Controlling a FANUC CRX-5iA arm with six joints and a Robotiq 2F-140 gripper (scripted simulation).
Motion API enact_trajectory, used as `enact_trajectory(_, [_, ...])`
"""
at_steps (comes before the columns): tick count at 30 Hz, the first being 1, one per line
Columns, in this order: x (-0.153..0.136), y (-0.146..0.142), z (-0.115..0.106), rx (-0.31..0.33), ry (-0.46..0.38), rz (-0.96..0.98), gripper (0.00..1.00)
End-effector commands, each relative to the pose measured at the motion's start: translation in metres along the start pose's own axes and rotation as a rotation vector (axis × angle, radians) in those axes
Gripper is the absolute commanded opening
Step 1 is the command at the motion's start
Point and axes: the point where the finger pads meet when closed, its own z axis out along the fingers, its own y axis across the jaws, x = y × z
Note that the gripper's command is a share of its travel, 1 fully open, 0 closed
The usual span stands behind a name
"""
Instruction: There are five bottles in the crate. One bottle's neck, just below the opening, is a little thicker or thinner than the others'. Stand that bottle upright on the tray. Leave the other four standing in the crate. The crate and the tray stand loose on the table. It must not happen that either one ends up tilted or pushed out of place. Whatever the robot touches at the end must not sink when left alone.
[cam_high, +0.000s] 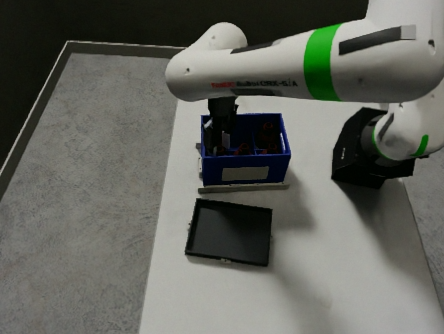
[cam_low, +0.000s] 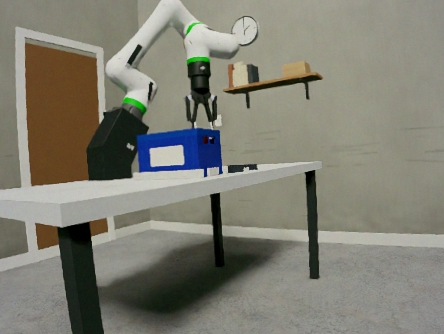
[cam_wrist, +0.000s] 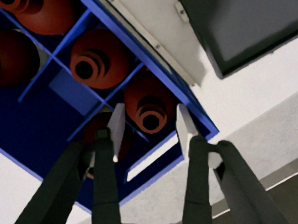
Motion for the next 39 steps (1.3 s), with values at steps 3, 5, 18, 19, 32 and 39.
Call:
enact_trajectory(3, [-0.001,0.000,-0.003,0.000,-0.002,0.000,0.44])
enact_trajectory(5, [-0.001,0.000,-0.007,0.000,-0.002,0.000,0.44])
enact_trajectory(18, [-0.001,0.000,-0.043,0.000,-0.002,0.000,0.44])
enact_trajectory(19, [-0.001,0.000,-0.043,0.000,-0.002,0.000,0.44])
enact_trajectory(32, [-0.001,0.000,-0.079,0.000,-0.002,0.000,0.44])
enact_trajectory(39, [-0.001,0.000,-0.083,0.000,-0.002,0.000,0.44])
